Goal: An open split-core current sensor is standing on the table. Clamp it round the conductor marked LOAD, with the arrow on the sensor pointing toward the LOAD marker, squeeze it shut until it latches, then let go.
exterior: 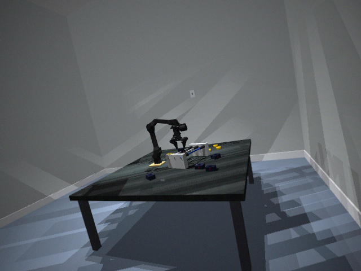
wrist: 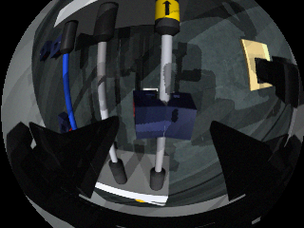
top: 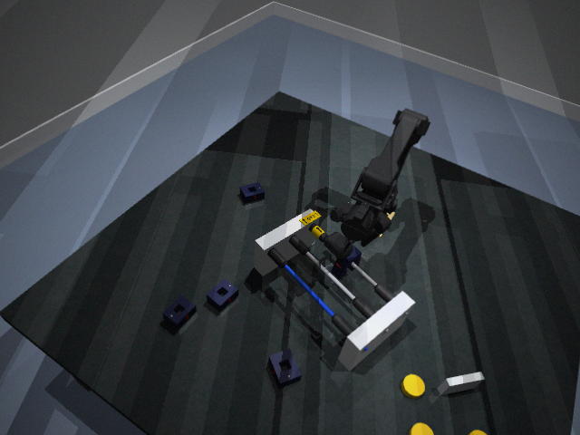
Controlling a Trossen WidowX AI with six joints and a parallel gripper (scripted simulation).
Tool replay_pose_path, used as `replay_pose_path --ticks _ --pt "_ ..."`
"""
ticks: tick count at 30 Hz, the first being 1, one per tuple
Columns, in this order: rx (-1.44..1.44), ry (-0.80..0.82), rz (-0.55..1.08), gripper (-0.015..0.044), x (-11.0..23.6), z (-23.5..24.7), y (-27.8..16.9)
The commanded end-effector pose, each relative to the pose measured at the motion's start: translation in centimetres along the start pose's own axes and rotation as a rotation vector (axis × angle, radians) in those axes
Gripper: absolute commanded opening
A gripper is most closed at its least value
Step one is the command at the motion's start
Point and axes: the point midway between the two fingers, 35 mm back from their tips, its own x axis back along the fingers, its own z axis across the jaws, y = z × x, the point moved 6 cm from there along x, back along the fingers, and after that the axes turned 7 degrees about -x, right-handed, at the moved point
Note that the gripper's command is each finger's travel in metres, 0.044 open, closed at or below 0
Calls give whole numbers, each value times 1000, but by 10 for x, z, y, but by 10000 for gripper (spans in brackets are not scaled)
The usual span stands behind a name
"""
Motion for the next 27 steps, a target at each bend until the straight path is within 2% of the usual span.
replay_pose_path --ticks 1,3,7,27 --pt "-4 2 -3 440 0 0 0" --pt "-4 4 -2 440 -2 0 0" --pt "-3 43 10 440 -31 -1 0" --pt "-3 45 11 440 -57 0 0"
